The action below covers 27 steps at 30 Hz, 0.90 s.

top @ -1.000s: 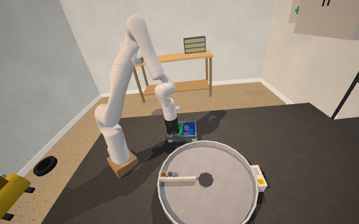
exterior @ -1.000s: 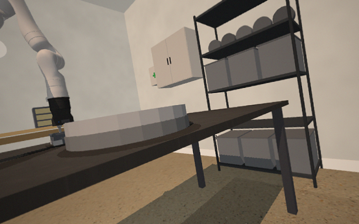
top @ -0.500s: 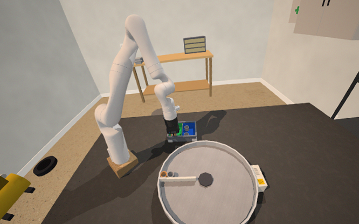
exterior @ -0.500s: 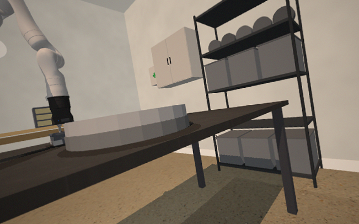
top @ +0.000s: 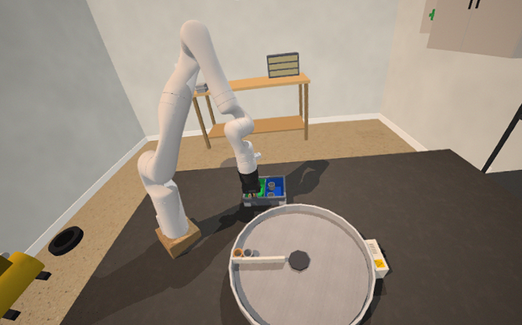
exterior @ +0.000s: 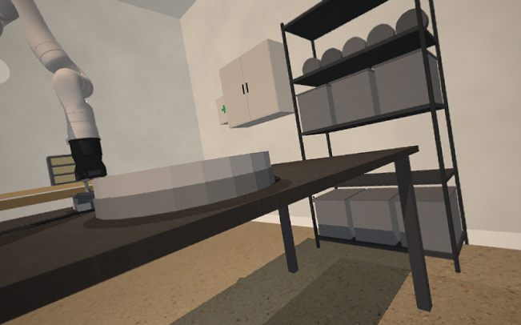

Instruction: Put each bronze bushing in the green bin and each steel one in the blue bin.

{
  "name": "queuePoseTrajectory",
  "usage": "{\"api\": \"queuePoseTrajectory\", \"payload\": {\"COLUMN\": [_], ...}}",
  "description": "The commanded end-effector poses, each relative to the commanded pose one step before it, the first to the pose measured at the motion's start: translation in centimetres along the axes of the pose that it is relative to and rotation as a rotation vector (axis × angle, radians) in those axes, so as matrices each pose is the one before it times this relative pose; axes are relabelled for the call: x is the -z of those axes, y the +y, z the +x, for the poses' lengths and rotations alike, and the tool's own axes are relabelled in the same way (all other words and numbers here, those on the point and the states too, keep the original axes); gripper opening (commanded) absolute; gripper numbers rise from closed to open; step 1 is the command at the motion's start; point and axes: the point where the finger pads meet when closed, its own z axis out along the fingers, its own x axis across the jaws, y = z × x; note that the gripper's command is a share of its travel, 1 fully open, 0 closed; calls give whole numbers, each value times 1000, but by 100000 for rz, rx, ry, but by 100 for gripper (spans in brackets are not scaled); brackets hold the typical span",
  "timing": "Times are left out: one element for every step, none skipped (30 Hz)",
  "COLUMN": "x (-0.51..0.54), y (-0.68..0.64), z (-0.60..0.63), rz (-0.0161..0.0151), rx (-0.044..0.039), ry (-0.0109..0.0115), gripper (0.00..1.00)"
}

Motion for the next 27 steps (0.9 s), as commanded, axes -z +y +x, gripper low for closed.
{"api": "queuePoseTrajectory", "payload": {"x": [98, 0, 0, 61, 61, 61, 61, 61, 0, 0, 0, 0, 0, 0, 0, 0, 0, 0, 0, 0, 57, 60, 60, 60, 60, 0, 0], "y": [-148, 0, 0, -3, -3, -3, -3, -3, 0, 0, 0, 0, 0, 0, 0, 0, 0, 0, 0, 0, 12, 4, 4, 4, 4, 0, 0], "z": [28, 0, 0, 0, 0, 0, 0, 0, 0, 0, 0, 0, 0, 0, 0, 0, 0, 0, 0, 0, -1, -1, -1, -1, -1, 0, 0], "rz": [292, 0, 0, 5, 5, 5, 5, 5, 0, 0, 0, 0, 0, 0, 0, 0, 0, 0, 0, 0, -12, 1, 1, 1, 1, 0, 0], "rx": [225, 0, 0, 4, 4, 4, 4, 4, 0, 0, 0, 0, 0, 0, 0, 0, 0, 0, 0, 0, -11, 1, 1, 1, 1, 0, 0], "ry": [171, 0, 0, 2, 2, 2, 2, 2, 0, 0, 0, 0, 0, 0, 0, 0, 0, 0, 0, 0, -5, 0, 0, 0, 0, 0, 0], "gripper": [42, 42, 42, 42, 42, 42, 42, 42, 42, 42, 42, 42, 42, 42, 42, 42, 42, 42, 42, 42, 42, 42, 42, 42, 42, 42, 42]}}
